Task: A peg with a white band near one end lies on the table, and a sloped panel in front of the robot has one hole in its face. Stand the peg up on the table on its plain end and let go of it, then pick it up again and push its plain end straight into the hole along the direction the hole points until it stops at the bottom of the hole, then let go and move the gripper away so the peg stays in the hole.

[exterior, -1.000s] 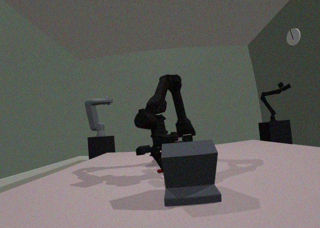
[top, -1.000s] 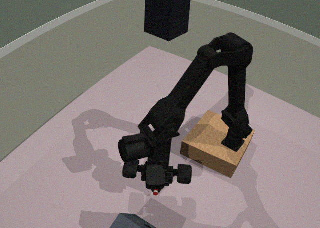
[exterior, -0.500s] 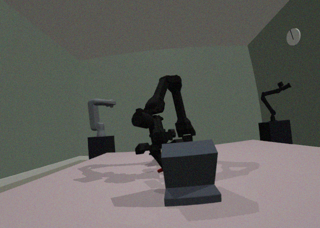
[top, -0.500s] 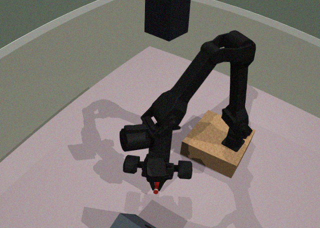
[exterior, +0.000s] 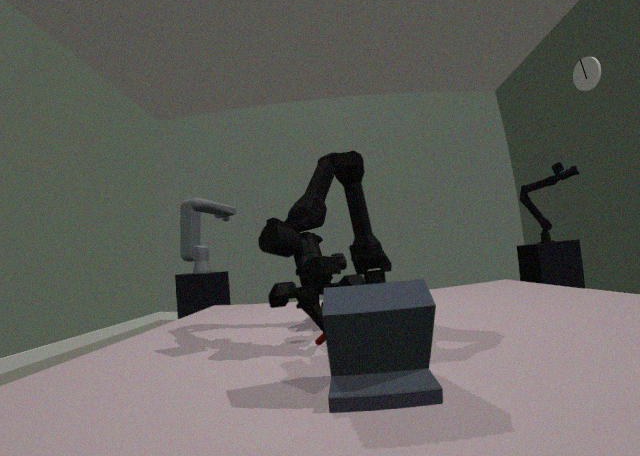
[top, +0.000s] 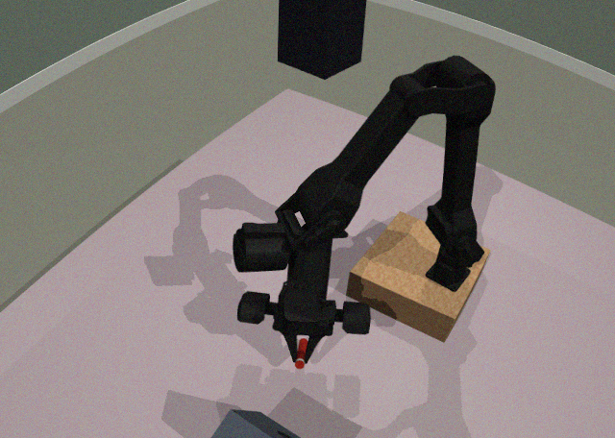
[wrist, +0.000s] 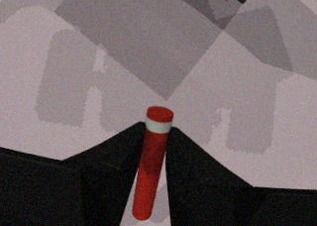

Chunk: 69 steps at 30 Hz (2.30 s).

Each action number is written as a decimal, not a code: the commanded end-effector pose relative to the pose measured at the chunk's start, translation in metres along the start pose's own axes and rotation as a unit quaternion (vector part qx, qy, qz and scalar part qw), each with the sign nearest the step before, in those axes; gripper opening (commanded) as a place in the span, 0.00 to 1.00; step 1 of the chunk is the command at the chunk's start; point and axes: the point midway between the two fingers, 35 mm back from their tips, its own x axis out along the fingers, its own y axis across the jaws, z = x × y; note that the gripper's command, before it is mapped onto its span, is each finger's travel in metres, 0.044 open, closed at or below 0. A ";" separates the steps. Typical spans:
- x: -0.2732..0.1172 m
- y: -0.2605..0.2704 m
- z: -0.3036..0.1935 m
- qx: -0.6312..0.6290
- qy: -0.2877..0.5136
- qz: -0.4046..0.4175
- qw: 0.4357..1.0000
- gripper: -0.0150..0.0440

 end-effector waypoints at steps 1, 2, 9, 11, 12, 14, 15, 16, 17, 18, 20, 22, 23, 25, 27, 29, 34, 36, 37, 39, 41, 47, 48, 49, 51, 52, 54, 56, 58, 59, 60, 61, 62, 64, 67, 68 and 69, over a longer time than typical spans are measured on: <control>-0.003 0.001 0.000 -0.001 -0.022 0.000 1.000 0.34; -0.004 0.001 -0.001 -0.001 -0.026 0.000 1.000 0.34; -0.008 0.001 -0.002 -0.001 -0.056 0.000 0.998 0.34; -0.009 0.001 -0.002 -0.001 -0.065 0.000 0.998 0.34; -0.009 0.001 -0.002 -0.001 -0.069 0.000 0.998 0.34; -0.010 0.001 -0.003 -0.001 -0.078 0.000 0.997 0.34; -0.011 0.001 -0.003 -0.001 -0.082 0.000 0.997 0.34; -0.012 0.001 -0.003 -0.001 -0.086 0.000 0.996 0.34; -0.012 0.001 -0.003 -0.001 -0.091 0.000 0.996 0.34; -0.013 0.001 -0.004 -0.001 -0.095 0.000 0.995 0.34; -0.014 0.001 -0.004 -0.001 -0.103 0.000 0.995 0.34; -0.015 0.001 -0.005 -0.001 -0.112 0.000 0.994 0.34; -0.015 0.001 -0.005 -0.001 -0.116 0.000 0.993 0.34; -0.017 0.001 -0.005 -0.001 -0.125 0.000 0.992 0.34; -0.018 0.001 -0.006 -0.001 -0.133 0.000 0.991 0.34; -0.019 0.001 -0.006 -0.001 -0.142 0.000 0.990 0.34; -0.021 0.001 -0.008 -0.001 -0.163 0.000 0.987 0.34; -0.022 0.001 -0.009 -0.001 -0.172 0.000 0.985 0.34; -0.023 0.001 -0.009 -0.001 -0.176 0.000 0.984 0.34; -0.024 0.001 -0.010 -0.001 -0.184 0.000 0.983 0.34; -0.025 0.001 -0.010 -0.001 -0.193 0.000 0.981 0.34; -0.028 0.001 -0.012 -0.001 -0.218 0.000 0.976 0.34; -0.028 0.001 -0.013 -0.001 -0.222 0.000 0.975 0.34; -0.029 0.001 -0.013 -0.001 -0.226 0.000 0.974 0.34; -0.030 0.001 -0.014 -0.001 -0.235 0.000 0.972 0.34; -0.030 0.001 -0.014 -0.001 -0.239 0.000 0.971 0.34; -0.031 0.001 -0.015 -0.001 -0.247 0.000 0.969 0.34; -0.032 0.001 -0.016 -0.001 -0.255 0.000 0.967 0.34; -0.033 0.001 -0.017 -0.001 -0.264 0.000 0.965 0.34; -0.033 0.001 -0.017 -0.001 -0.268 0.000 0.963 0.34; -0.034 0.001 -0.017 -0.001 -0.272 0.000 0.962 0.34; -0.034 0.001 -0.018 -0.001 -0.276 0.000 0.961 0.34; -0.035 0.001 -0.018 -0.001 -0.280 0.000 0.960 0.34; -0.035 0.001 -0.019 -0.001 -0.289 0.000 0.957 0.34; -0.037 0.001 -0.020 -0.001 -0.301 0.001 0.954 0.34; -0.037 0.001 -0.021 -0.001 -0.305 0.001 0.952 0.34; -0.038 0.001 -0.021 -0.001 -0.309 0.001 0.951 0.34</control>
